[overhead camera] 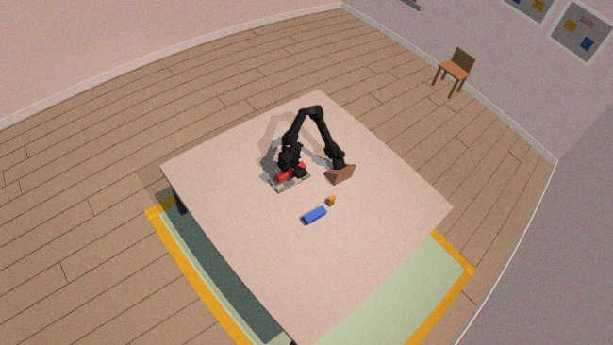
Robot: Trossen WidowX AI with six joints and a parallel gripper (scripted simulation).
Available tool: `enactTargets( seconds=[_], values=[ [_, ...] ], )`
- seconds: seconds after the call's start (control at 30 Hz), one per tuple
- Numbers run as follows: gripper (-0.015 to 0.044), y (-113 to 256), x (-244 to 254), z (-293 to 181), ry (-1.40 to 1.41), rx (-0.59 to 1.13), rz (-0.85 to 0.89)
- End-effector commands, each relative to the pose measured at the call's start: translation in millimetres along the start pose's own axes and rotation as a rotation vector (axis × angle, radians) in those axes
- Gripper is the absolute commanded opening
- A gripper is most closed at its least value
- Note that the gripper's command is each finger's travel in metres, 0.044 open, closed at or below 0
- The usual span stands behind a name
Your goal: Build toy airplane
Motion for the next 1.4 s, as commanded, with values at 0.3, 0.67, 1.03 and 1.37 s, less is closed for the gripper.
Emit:
enactTargets(
  seconds=[0.3,0.67,1.03,1.37],
  values=[
    [0.0195,-22,0,-2,0.005,0.002,-0.006],
    [0.0175,-25,-1,-1,0.000,0.002,-0.002],
    [0.0135,-25,-1,-1,0.000,0.002,-0.002],
    [0.0398,-25,-1,-1,0.000,0.002,-0.002]
  ],
)
Point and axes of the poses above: the point midway between the two fingers, 35 mm back from their tips, its own y axis back along the fingers, its own x axis across the jaws, z = x × y, the point moved 10 cm from there along y, back along the fingers, and after that the axes turned 6 degrees about y, right-handed, at the moved point
